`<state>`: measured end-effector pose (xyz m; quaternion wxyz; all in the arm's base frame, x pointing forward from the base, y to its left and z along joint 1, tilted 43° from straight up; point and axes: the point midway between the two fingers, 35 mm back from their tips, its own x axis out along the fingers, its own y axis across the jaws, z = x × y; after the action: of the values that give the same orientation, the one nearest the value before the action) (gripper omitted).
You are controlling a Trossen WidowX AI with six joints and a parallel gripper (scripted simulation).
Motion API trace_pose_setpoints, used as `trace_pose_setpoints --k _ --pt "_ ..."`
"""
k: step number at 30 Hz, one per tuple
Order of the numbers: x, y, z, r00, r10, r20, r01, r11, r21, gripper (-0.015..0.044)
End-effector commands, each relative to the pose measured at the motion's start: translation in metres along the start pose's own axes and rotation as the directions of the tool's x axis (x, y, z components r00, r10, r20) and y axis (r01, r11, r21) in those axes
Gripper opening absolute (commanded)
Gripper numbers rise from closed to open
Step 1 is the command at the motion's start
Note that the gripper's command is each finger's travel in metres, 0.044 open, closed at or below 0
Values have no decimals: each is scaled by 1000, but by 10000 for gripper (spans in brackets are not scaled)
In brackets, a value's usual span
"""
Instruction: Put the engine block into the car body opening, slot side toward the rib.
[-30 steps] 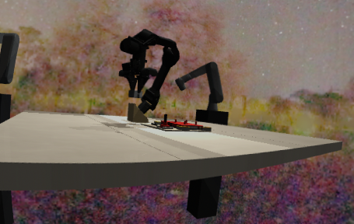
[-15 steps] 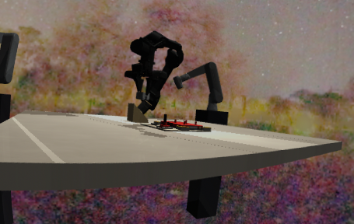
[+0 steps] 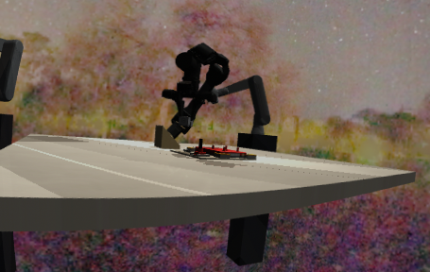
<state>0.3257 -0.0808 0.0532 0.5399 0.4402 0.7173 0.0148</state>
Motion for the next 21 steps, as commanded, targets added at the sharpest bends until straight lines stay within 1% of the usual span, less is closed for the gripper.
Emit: trace_pose_setpoints --k 1,21 --pt "2 11 -6 1000 3 5 -3 998 -56 0" --pt "21 64 -35 1000 10 5 -8 942 -336 0"
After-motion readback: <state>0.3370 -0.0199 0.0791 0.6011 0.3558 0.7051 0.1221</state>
